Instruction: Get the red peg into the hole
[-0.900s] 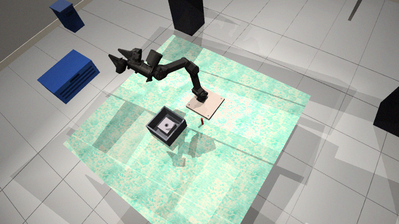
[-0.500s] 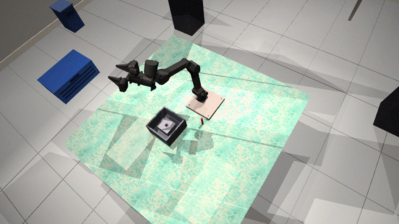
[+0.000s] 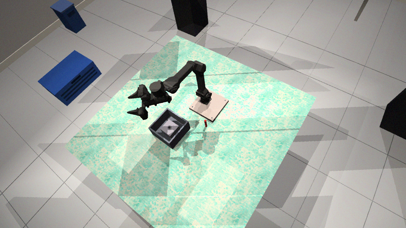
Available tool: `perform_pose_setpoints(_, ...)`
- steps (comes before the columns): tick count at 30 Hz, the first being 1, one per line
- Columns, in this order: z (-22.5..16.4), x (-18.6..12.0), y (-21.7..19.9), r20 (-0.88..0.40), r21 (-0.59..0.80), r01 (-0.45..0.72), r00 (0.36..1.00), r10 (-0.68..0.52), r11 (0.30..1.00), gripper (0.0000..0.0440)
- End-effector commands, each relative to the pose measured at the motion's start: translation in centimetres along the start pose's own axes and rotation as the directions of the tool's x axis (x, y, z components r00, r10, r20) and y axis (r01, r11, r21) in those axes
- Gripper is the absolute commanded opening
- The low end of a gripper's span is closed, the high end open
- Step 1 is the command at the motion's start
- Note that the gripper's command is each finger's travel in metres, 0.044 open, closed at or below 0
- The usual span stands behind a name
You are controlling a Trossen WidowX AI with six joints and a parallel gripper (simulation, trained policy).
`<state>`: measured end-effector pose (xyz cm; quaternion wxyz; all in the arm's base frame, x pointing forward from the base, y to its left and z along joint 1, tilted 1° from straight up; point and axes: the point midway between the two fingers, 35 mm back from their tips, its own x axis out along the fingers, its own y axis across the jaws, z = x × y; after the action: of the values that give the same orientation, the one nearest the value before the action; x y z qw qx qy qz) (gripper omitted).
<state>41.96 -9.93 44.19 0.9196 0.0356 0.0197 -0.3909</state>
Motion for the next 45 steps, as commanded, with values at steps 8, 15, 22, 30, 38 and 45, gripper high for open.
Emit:
perform_pose_setpoints(8, -9.3, -5.5, 3.7, -0.312, -0.037, -0.184, 0.936, 0.164, 0.982, 0.044)
perform_pose_setpoints(15, -15.0, -10.7, 4.6, -0.515, -0.021, -0.271, 0.828, 0.222, 0.962, 0.044)
perform_pose_setpoints(22, -20.0, -16.6, 3.8, -0.701, 0.009, -0.303, 0.678, 0.222, 0.953, 0.044)
perform_pose_setpoints(30, -24.9, -23.1, 1.3, -0.862, 0.012, -0.26, 0.486, 0.142, 0.965, 0.044)
perform_pose_setpoints(38, -29.0, -28.0, -1.7, -0.943, -0.059, -0.189, 0.332, 0.008, 0.98, 0.044)
perform_pose_setpoints(45, -32.5, -30.1, -3.5, -0.96, -0.129, -0.139, 0.266, -0.089, 0.982, 0.044)
